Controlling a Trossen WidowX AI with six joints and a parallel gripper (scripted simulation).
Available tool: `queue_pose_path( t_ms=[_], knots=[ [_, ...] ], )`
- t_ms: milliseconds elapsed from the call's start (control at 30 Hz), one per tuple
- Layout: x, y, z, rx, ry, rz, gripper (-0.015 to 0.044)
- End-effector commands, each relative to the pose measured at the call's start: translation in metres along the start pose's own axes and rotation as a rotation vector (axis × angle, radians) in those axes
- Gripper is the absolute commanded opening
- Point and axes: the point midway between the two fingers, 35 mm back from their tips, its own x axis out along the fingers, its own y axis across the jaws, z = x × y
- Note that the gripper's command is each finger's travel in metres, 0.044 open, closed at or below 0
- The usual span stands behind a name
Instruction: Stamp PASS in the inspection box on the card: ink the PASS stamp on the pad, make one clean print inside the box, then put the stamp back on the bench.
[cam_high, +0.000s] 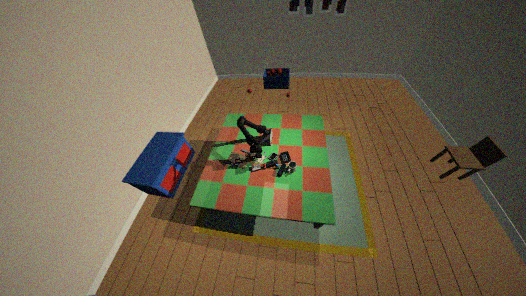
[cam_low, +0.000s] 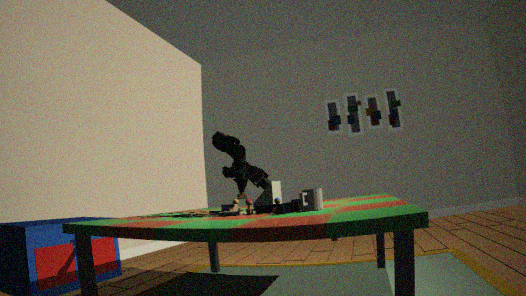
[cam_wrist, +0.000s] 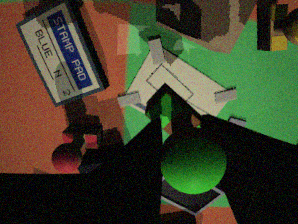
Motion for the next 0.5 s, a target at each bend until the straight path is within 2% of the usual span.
queue_pose_path(
  t_ms=[0,467],
  knots=[
    [-0.003,0.004,0.006,0.009,0.005,0.000,0.0000],
    [-0.002,0.039,0.077,0.016,0.004,0.002,0.0000]
  ],
)
